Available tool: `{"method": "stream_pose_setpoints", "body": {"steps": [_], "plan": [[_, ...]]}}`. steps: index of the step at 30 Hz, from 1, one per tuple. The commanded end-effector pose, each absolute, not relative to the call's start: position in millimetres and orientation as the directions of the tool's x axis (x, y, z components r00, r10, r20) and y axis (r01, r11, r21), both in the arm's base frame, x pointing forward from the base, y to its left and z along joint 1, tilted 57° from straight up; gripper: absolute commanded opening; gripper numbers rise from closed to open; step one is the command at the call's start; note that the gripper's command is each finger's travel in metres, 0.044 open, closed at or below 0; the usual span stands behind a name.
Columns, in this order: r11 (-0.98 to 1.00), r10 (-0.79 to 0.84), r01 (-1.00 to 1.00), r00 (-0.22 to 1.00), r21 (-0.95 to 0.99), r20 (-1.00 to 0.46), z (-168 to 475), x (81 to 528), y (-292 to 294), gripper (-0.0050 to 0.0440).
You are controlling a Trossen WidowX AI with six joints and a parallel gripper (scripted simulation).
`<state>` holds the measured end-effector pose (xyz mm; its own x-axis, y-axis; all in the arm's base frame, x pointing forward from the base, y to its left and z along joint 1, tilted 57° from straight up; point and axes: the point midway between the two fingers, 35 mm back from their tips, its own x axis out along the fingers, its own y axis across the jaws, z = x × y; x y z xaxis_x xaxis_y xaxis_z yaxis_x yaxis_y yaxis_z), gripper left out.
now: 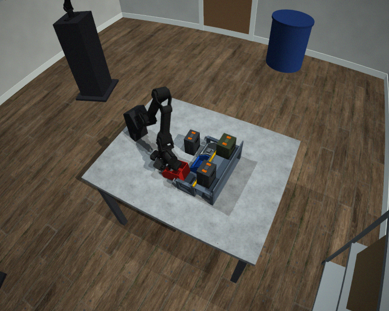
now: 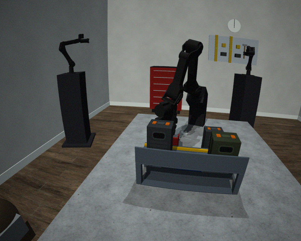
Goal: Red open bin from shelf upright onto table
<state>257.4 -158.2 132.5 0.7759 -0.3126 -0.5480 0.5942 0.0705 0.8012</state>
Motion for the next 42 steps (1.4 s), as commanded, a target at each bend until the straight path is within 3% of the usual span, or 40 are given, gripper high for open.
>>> {"method": "stream_pose_setpoints", "body": {"steps": [1, 13, 18, 42], "plan": [[0.078, -0.318, 0.585, 0.782, 0.807, -0.536, 137, 258, -158, 0.015], [0.078, -0.318, 0.585, 0.782, 0.807, -0.536, 137, 258, -158, 0.015], [0.072, -0.318, 0.588, 0.779, 0.806, -0.54, 167, 215, -141, 0.015], [0.074, -0.319, 0.588, 0.779, 0.806, -0.539, 187, 188, -130, 0.015]]}}
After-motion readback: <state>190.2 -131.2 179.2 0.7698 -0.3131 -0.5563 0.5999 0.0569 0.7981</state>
